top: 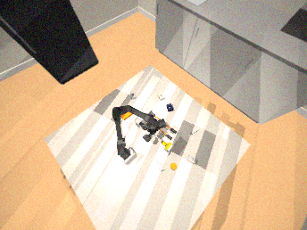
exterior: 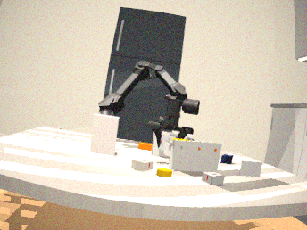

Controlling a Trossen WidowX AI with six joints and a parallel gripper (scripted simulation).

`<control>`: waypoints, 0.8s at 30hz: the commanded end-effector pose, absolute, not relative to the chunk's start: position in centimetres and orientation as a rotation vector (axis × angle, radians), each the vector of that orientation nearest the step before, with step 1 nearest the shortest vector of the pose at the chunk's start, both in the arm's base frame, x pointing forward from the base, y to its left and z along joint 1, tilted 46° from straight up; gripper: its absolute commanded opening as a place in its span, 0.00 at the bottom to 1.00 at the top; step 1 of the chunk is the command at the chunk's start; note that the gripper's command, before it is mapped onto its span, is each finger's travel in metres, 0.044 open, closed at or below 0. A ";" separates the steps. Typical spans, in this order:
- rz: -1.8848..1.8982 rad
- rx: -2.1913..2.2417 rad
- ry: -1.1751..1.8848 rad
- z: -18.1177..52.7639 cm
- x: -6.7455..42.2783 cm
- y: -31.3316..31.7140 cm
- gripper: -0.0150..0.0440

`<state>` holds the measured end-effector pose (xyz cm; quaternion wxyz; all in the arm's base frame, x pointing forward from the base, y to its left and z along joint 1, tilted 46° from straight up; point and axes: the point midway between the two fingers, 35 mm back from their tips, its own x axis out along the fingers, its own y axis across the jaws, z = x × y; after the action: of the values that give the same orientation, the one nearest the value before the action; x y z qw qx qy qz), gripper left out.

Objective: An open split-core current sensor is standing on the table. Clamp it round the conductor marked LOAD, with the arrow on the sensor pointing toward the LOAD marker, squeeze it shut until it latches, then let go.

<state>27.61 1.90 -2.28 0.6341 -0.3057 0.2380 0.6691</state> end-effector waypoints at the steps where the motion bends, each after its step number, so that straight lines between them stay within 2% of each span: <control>1: 1.529 -0.701 0.543 -2.3 27.6 1.9 0.25; 24: 1.503 -0.691 0.535 -1.2 27.6 0.8 0.25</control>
<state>27.49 1.50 -1.61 0.6411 -0.2975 0.2346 0.6674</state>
